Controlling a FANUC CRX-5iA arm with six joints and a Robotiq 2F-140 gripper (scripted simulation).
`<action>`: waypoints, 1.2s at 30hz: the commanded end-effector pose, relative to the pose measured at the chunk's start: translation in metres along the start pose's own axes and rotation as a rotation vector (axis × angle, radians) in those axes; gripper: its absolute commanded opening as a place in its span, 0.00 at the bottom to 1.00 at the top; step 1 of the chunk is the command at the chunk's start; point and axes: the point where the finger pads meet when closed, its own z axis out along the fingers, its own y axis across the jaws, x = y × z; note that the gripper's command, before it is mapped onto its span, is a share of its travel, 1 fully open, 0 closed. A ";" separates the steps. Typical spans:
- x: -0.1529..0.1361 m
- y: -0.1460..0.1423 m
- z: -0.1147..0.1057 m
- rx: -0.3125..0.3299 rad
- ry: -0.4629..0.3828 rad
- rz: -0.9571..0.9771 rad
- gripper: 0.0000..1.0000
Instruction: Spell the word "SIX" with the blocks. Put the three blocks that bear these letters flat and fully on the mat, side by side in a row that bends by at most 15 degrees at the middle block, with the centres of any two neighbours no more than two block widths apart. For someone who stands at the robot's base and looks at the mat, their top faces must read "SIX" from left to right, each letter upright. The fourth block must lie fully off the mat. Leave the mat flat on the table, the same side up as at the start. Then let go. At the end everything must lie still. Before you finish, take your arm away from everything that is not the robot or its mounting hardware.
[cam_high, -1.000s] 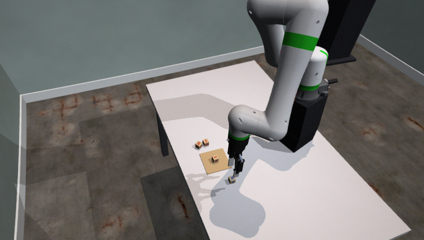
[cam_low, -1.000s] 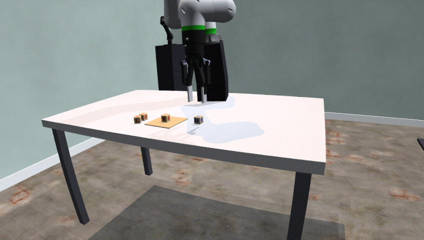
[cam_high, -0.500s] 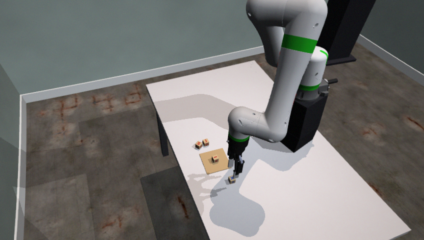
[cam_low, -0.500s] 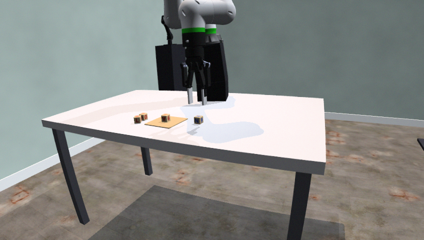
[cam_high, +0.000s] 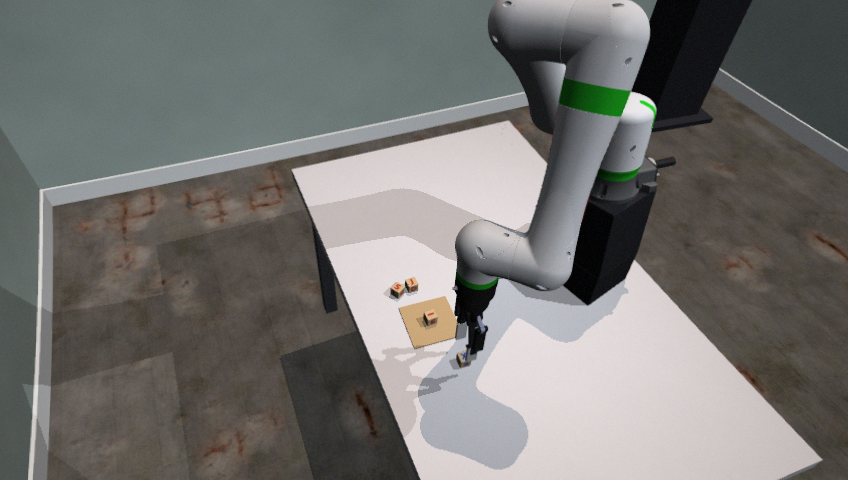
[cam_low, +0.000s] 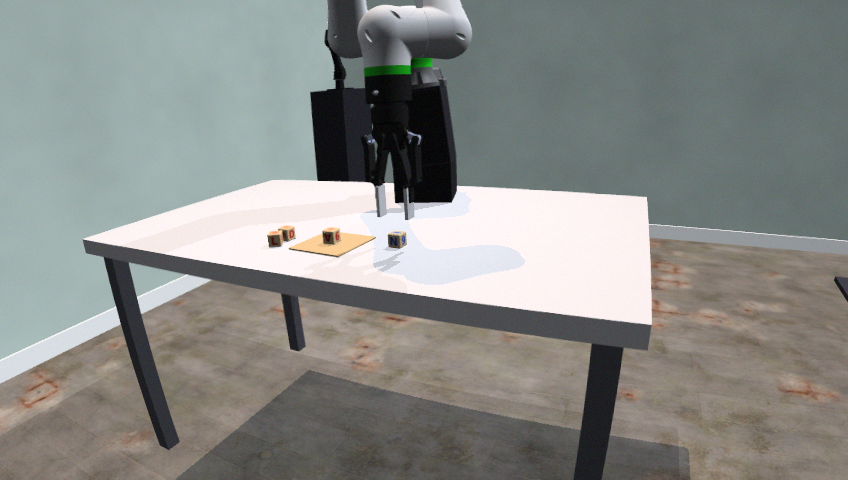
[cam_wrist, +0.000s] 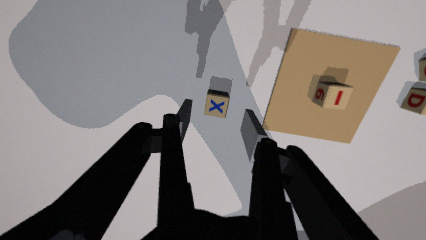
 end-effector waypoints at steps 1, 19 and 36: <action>0.000 0.000 0.005 0.000 0.000 0.000 0.40; 0.000 0.000 0.022 0.000 0.000 0.000 0.40; 0.000 0.000 0.023 0.000 0.000 0.000 0.40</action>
